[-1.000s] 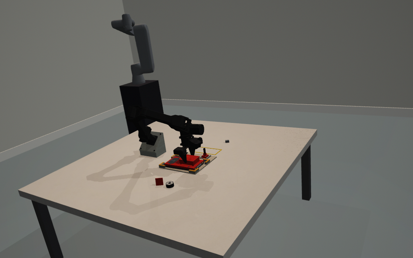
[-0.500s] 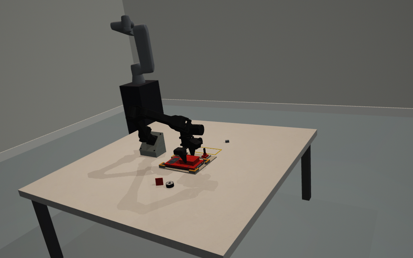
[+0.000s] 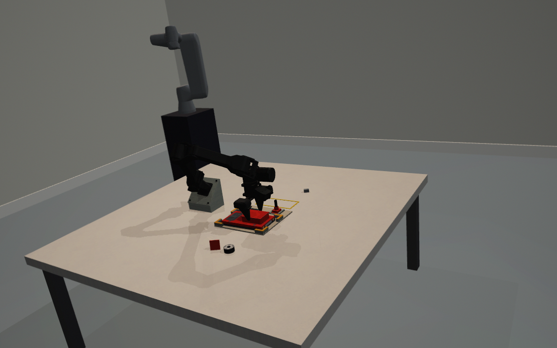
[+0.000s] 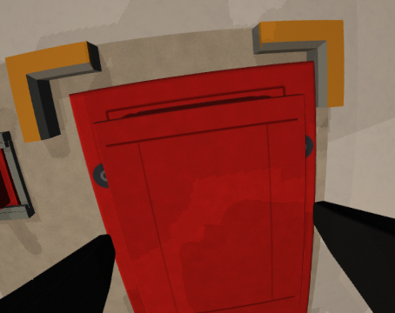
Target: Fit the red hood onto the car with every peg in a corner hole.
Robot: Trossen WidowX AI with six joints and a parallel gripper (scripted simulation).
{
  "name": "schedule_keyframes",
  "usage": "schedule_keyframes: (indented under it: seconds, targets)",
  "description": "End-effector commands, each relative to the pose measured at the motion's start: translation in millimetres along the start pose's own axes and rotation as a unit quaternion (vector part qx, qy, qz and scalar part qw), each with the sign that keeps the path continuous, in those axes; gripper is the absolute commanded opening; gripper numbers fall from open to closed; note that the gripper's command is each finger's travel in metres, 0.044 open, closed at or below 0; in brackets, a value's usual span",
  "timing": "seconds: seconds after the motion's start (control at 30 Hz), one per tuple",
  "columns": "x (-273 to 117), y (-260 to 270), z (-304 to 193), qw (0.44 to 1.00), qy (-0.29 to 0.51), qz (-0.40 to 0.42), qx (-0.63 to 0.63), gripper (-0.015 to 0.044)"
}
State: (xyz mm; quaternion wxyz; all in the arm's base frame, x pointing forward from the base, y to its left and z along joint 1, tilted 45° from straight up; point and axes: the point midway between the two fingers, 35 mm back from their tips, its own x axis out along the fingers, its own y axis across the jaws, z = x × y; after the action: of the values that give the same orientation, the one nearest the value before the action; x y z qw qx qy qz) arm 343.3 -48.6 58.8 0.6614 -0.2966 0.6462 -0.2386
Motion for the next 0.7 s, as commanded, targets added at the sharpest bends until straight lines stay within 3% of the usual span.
schedule_keyframes:
  seconds: [0.0,0.17,0.67]
  targets:
    - [-19,1,3,1.0,-0.006,0.001,0.002,0.044]
    - [-66,1,1,1.0,-0.007,-0.001,0.002,0.044]
    - [-68,1,1,1.0,-0.007,-0.001,0.002,0.044]
